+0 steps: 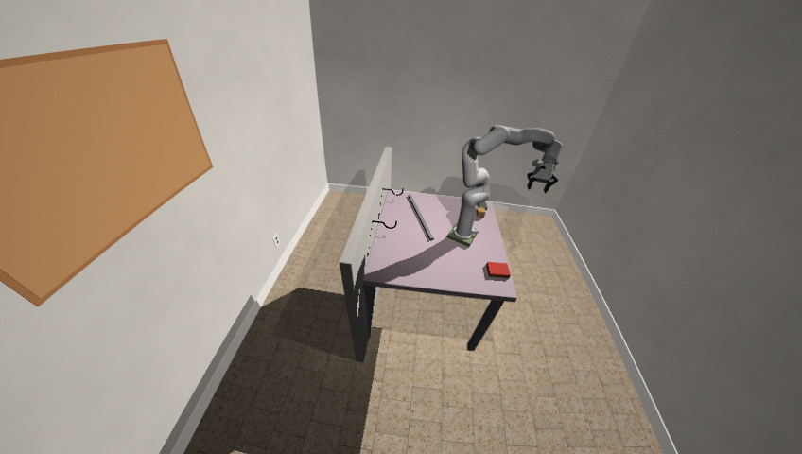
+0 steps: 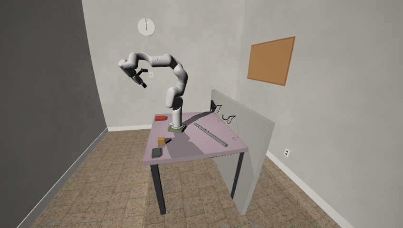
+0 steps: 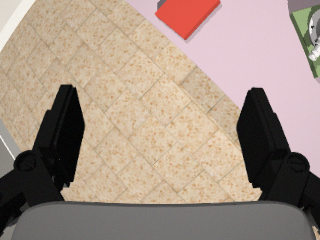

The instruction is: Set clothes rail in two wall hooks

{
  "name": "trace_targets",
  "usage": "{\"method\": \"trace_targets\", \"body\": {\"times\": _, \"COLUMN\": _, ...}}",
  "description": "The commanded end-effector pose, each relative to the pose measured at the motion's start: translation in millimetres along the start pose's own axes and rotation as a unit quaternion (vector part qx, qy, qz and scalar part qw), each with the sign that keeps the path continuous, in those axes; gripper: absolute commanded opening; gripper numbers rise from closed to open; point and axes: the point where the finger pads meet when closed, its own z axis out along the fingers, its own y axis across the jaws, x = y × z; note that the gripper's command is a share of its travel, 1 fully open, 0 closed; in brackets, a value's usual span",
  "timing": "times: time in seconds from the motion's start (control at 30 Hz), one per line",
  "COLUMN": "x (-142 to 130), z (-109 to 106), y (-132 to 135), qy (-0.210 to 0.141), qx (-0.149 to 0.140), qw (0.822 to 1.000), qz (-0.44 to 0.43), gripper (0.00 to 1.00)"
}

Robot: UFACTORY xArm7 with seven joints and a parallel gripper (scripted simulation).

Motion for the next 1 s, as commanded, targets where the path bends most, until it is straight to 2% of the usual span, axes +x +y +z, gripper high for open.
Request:
{"method": "trace_targets", "body": {"times": 0.0, "x": 11, "z": 13, "y": -10, "qy": -0.001, "qx": -0.002, "qw": 1.0, "qz": 0.002, "gripper": 1.0}}
{"method": "trace_targets", "body": {"times": 0.1, "x": 15, "z": 17, "y": -13, "qy": -0.001, "qx": -0.002, "qw": 1.0, "qz": 0.002, "gripper": 1.0}}
{"method": "trace_targets", "body": {"times": 0.2, "x": 24, "z": 28, "y": -18, "qy": -0.001, "qx": -0.042, "qw": 0.999, "qz": 0.024, "gripper": 1.0}}
{"method": "trace_targets", "body": {"times": 0.37, "x": 38, "z": 46, "y": -27, "qy": -0.001, "qx": -0.042, "qw": 0.999, "qz": 0.024, "gripper": 1.0}}
{"method": "trace_targets", "body": {"times": 0.47, "x": 41, "z": 50, "y": -29, "qy": -0.001, "qx": -0.042, "qw": 0.999, "qz": 0.024, "gripper": 1.0}}
{"method": "trace_targets", "body": {"times": 0.57, "x": 51, "z": 61, "y": -32, "qy": -0.004, "qx": -0.082, "qw": 0.996, "qz": 0.047, "gripper": 1.0}}
{"method": "trace_targets", "body": {"times": 0.83, "x": 72, "z": 85, "y": -39, "qy": -0.004, "qx": -0.082, "qw": 0.996, "qz": 0.047, "gripper": 1.0}}
{"method": "trace_targets", "body": {"times": 0.93, "x": 82, "z": 96, "y": -40, "qy": -0.008, "qx": -0.12, "qw": 0.99, "qz": 0.071, "gripper": 1.0}}
{"method": "trace_targets", "body": {"times": 0.97, "x": 82, "z": 96, "y": -40, "qy": -0.008, "qx": -0.12, "qw": 0.99, "qz": 0.071, "gripper": 1.0}}
